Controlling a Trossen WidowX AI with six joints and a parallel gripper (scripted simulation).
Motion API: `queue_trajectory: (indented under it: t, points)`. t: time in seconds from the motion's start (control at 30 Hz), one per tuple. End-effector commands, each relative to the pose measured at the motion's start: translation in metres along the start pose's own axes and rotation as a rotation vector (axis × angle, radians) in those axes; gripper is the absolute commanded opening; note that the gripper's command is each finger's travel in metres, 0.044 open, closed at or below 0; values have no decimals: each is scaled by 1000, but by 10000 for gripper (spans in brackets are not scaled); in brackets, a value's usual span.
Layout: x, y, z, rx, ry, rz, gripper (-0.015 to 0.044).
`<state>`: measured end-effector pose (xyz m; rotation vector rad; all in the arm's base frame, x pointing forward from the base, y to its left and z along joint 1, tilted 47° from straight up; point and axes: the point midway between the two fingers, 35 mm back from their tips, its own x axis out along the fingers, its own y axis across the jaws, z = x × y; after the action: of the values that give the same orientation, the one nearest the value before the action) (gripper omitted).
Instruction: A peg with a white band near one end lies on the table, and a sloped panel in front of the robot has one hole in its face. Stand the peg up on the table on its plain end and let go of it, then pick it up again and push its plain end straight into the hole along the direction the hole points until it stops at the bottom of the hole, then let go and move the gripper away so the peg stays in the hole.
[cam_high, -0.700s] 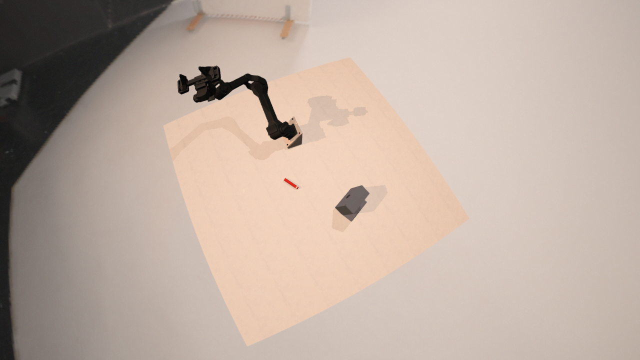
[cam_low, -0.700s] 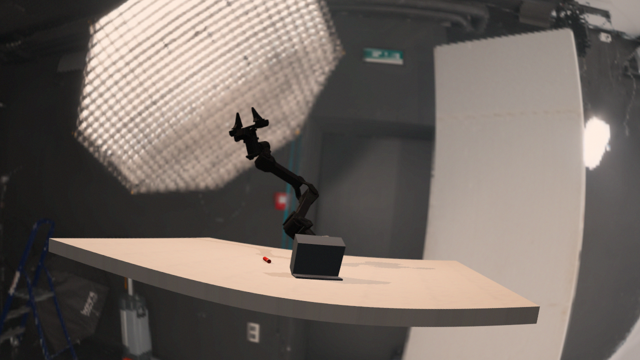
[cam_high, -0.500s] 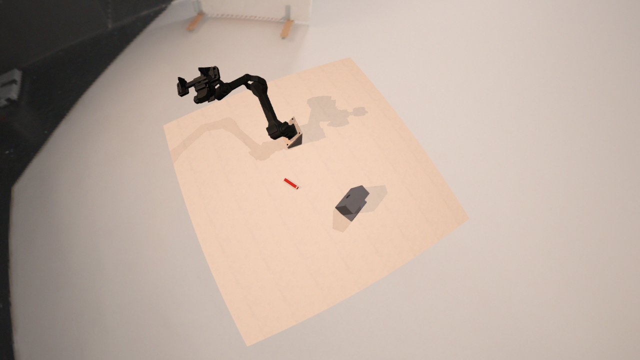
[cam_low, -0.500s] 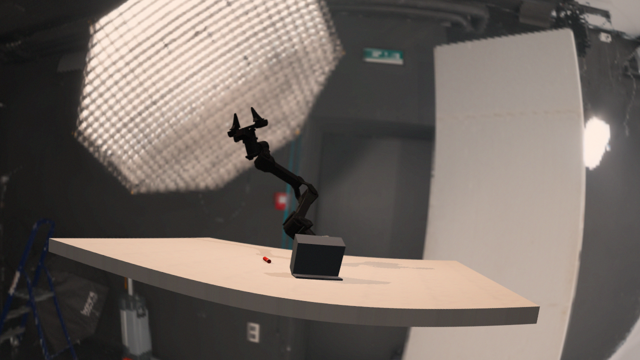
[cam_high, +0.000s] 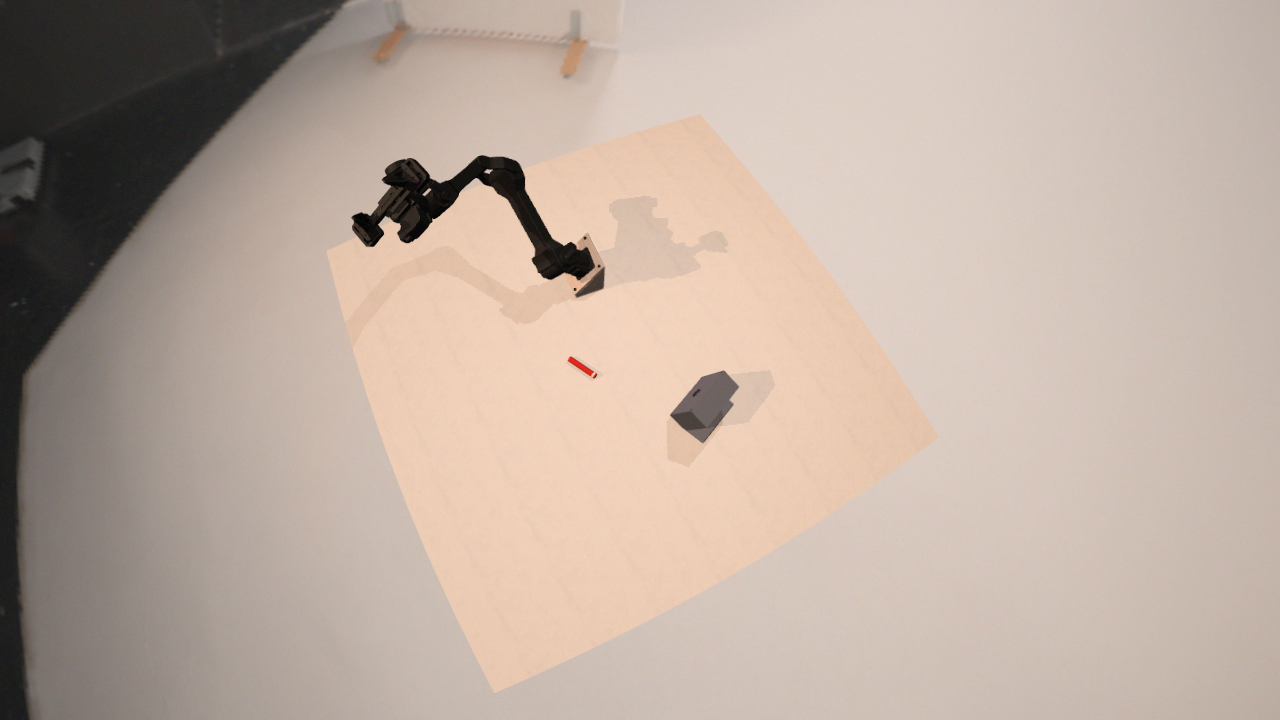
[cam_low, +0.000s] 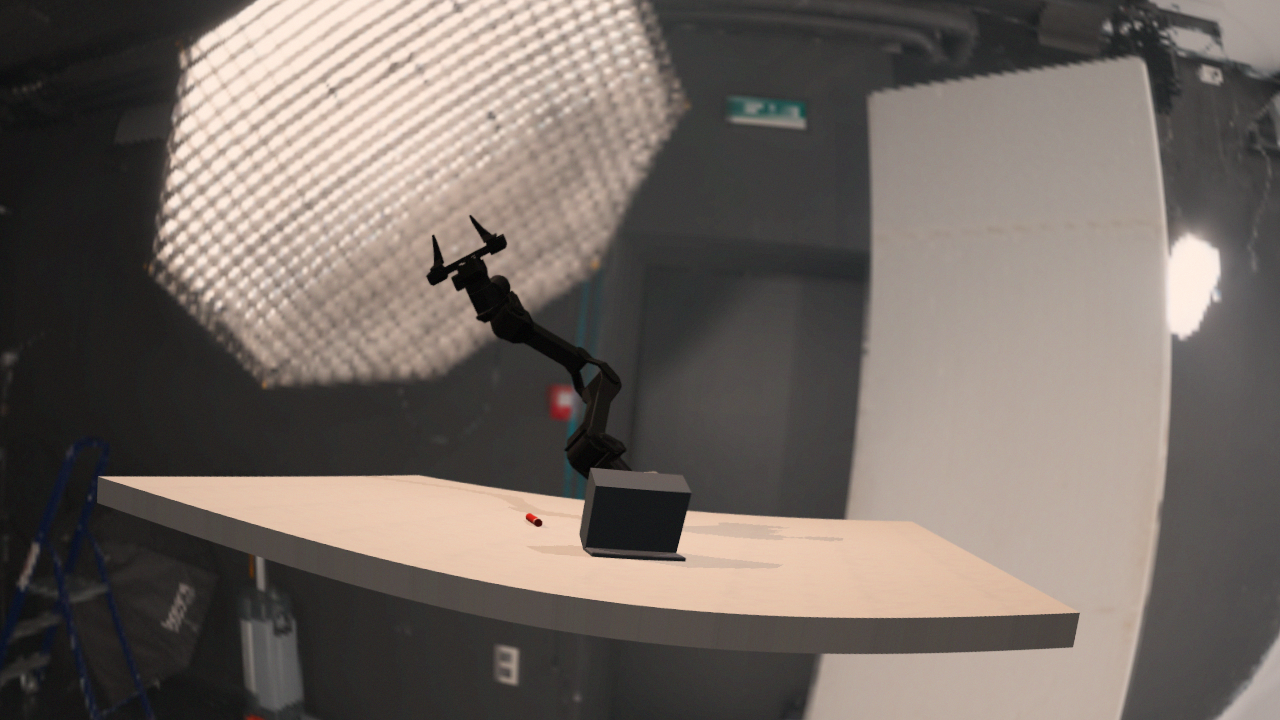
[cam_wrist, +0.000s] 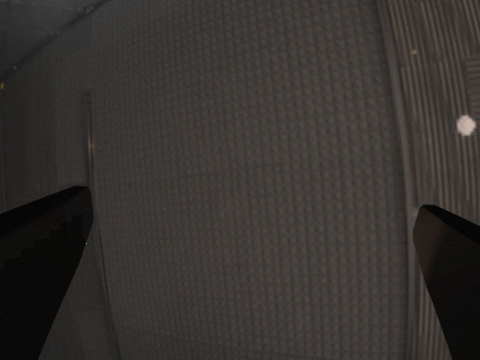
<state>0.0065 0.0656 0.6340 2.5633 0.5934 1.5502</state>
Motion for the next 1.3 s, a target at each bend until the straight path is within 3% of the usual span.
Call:
queue_trajectory:
  t: [0.0,0.63,1.27]
  points:
    - [6,15,24,116,-56,47,440]
    - [13,65,145,642,-307,308,440]
    - [-6,77,269,877,-554,541,440]
